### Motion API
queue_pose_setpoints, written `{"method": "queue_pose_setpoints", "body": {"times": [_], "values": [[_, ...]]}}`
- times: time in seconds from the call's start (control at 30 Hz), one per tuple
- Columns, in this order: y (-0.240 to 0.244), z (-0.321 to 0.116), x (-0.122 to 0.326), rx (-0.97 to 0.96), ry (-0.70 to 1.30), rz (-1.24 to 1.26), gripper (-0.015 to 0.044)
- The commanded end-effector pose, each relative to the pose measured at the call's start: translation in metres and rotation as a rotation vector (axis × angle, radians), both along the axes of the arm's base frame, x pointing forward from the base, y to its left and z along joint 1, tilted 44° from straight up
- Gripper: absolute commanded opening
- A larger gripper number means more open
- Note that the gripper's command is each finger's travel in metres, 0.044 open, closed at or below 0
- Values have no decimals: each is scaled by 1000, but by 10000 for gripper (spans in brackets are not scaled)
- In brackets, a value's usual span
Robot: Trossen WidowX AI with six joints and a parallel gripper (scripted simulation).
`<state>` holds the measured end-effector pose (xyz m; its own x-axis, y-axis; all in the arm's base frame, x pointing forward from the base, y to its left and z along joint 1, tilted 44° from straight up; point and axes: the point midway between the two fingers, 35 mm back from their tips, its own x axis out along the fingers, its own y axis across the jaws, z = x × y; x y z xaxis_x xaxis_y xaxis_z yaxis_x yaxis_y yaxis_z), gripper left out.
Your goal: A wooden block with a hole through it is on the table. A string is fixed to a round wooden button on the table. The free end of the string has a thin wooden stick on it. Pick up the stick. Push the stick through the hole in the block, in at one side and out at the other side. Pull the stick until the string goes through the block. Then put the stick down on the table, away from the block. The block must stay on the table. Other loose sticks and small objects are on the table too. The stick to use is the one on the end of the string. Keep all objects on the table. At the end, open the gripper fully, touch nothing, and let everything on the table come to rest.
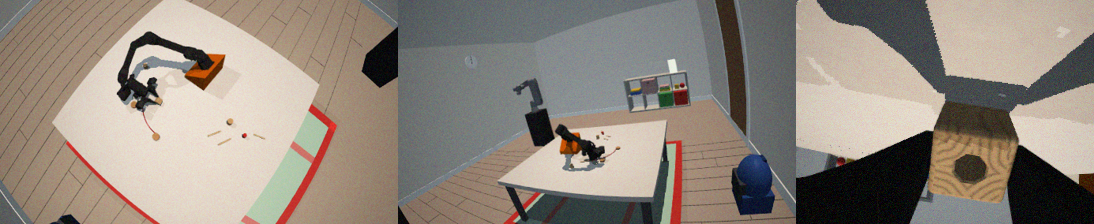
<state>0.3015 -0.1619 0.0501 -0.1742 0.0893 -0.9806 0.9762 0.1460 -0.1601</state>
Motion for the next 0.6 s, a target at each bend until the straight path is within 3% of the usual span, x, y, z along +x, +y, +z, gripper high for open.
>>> {"method": "queue_pose_setpoints", "body": {"times": [0.0, 0.23, 0.43, 0.57], "values": [[2, 0, 0, -4, 2, 4, 53], [2, 2, 0, -4, 2, 4, 236], [11, 61, 9, 0, 0, 5, 241], [11, 63, 9, 1, 0, 5, 241]]}}
